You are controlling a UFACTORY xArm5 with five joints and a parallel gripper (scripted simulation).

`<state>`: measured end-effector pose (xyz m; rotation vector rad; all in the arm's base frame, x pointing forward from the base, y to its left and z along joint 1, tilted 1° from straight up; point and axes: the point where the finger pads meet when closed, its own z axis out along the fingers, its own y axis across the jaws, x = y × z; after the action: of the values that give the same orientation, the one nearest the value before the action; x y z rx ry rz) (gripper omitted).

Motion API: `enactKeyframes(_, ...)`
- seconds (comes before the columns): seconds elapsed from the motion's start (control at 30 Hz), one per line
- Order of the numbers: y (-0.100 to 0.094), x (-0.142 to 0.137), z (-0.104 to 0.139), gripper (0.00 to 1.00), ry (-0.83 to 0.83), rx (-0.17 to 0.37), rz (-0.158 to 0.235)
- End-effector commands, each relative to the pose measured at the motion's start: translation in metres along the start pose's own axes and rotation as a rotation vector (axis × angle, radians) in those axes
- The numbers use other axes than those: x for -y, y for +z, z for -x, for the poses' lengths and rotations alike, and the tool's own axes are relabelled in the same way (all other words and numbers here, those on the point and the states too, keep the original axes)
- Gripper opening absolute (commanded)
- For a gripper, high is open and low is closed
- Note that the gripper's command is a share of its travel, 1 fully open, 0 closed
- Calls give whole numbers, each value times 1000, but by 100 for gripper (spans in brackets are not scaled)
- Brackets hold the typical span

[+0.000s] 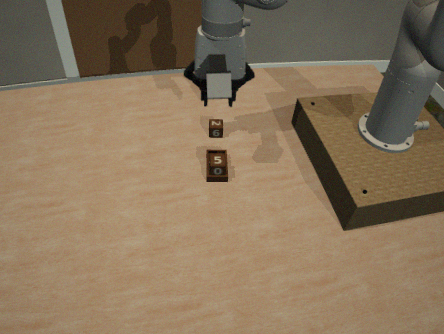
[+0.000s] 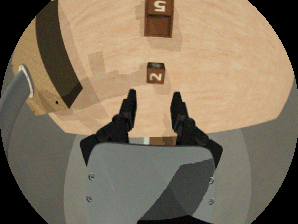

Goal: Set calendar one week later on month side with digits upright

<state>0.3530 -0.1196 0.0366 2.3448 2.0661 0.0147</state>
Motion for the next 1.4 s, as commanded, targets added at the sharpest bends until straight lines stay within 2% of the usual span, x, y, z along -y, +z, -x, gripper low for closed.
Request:
enactKeyframes(0.0, -1, -1, 0, 49, 3, 1, 3)
enactKeyframes(1.37, 3, -1, 0, 49, 3, 1, 3)
